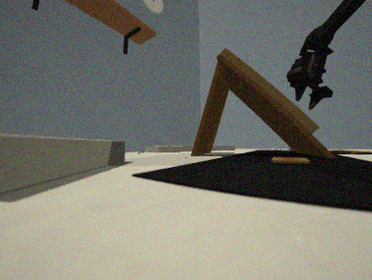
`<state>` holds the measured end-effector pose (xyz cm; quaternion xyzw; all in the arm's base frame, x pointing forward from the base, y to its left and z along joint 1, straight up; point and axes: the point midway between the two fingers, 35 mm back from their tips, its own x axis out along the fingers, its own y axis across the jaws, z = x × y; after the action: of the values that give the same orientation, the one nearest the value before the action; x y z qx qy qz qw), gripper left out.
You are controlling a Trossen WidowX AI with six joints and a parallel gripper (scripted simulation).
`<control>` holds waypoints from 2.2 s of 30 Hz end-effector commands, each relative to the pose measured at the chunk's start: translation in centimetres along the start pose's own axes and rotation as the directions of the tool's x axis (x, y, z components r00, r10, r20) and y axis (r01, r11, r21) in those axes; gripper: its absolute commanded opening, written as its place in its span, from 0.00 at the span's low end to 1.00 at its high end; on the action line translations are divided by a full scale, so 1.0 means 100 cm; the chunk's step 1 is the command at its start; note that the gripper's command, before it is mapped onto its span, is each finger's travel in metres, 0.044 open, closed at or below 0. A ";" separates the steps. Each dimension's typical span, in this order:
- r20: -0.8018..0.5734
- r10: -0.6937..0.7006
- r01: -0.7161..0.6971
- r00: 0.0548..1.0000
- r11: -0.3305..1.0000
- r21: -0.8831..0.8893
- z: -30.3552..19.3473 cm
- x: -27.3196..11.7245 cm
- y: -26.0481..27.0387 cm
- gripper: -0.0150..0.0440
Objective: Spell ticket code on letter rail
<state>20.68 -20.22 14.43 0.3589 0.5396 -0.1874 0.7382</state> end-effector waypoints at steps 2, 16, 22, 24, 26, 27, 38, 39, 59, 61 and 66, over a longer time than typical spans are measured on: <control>-0.076 -0.143 0.148 0.987 0.601 0.786 -0.010 0.045 -0.039 0.83; -0.107 -0.245 0.083 0.963 -0.106 0.991 -0.017 0.069 -0.062 0.83; -0.119 -0.287 -0.005 0.951 -0.398 0.917 -0.021 0.079 -0.069 0.83; -0.123 -0.299 -0.040 0.946 -0.486 0.873 -0.023 0.082 -0.071 0.83; -0.126 -0.311 -0.078 0.942 -0.568 0.820 -0.024 0.085 -0.073 0.83; -0.128 -0.317 -0.097 0.940 -0.606 0.790 -0.025 0.086 -0.074 0.83; -0.132 -0.332 -0.157 0.934 -0.714 0.682 -0.026 0.089 -0.077 0.83; -0.132 -0.332 -0.157 0.934 -0.714 0.682 -0.026 0.089 -0.078 0.83; -0.132 -0.332 -0.157 0.934 -0.714 0.682 -0.029 0.119 -0.090 0.83; -0.132 -0.332 -0.157 0.934 -0.714 0.682 -0.030 0.120 -0.091 0.83; -0.132 -0.332 -0.157 0.934 -0.714 0.682 -0.029 0.120 -0.091 0.83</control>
<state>16.97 -22.83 0.15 0.7144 -0.0332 -0.6987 -0.0185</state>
